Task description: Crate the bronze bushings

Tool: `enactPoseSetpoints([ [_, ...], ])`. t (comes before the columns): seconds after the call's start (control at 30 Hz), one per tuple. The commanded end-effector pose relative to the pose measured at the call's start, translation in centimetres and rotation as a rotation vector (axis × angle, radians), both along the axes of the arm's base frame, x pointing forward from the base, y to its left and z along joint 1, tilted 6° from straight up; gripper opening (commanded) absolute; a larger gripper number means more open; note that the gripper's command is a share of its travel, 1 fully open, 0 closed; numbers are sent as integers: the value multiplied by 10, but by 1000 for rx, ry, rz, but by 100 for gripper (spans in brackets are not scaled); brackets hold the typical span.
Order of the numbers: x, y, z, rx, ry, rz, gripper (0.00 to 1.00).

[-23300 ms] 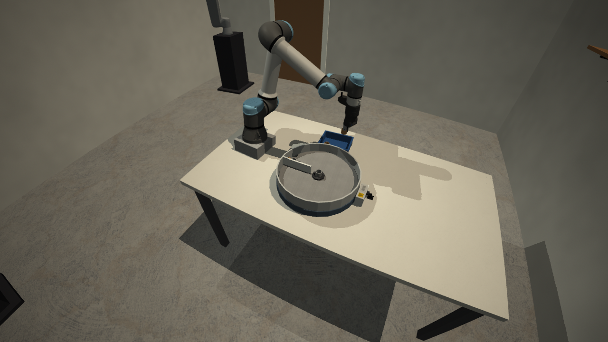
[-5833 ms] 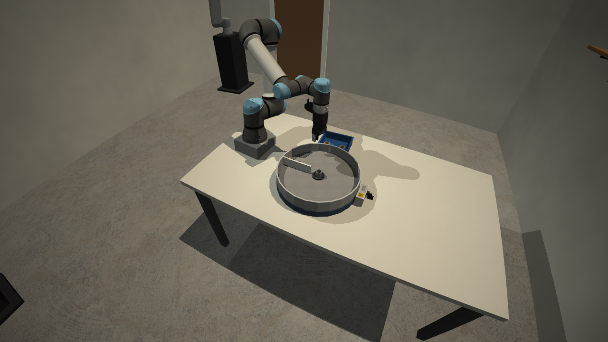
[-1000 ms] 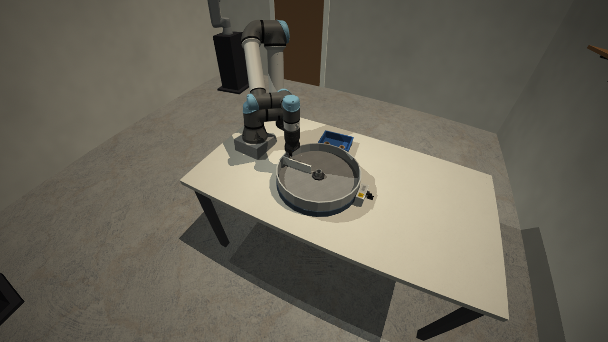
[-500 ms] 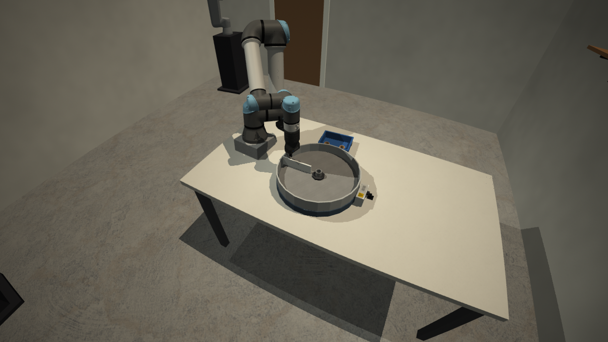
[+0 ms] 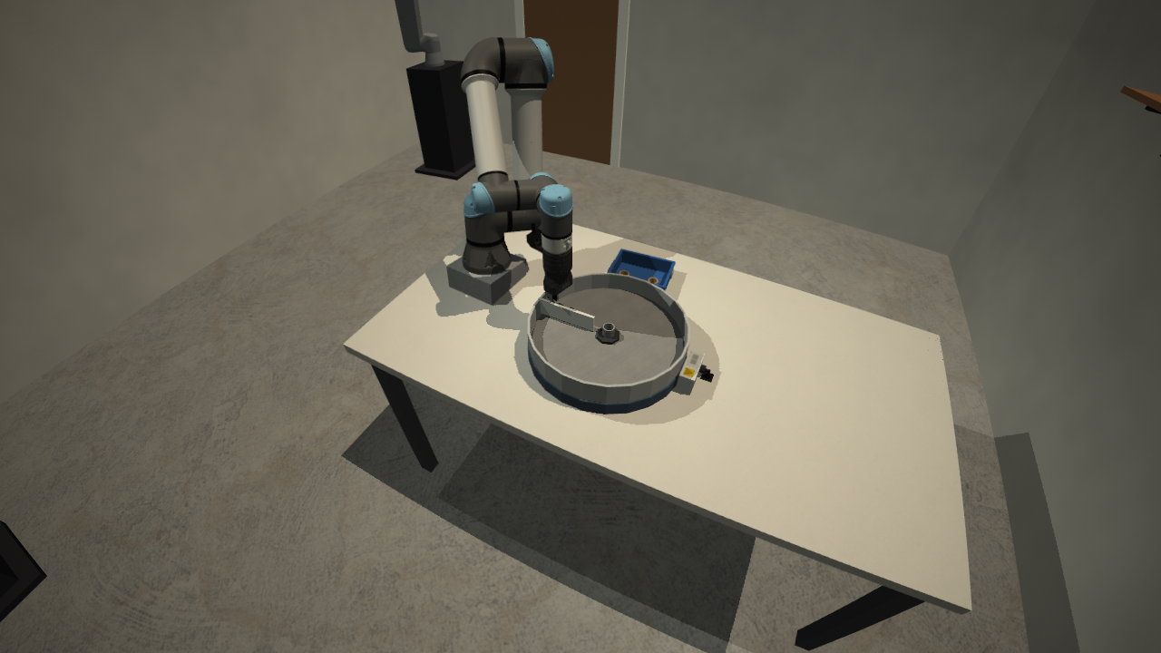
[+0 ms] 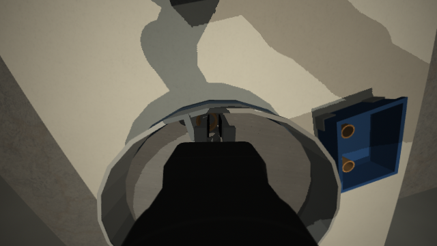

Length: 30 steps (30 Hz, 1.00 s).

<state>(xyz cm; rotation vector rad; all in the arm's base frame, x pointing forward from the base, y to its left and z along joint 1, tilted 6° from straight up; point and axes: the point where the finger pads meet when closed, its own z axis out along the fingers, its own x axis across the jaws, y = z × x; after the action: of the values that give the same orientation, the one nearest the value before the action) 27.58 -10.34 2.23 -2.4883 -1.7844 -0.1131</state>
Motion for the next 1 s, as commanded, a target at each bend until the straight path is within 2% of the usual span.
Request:
enactPoseSetpoints([
  [0.0, 0, 0, -1, -1, -1, 0, 40],
  [0.97, 0, 1, -9, -1, -1, 0, 40],
])
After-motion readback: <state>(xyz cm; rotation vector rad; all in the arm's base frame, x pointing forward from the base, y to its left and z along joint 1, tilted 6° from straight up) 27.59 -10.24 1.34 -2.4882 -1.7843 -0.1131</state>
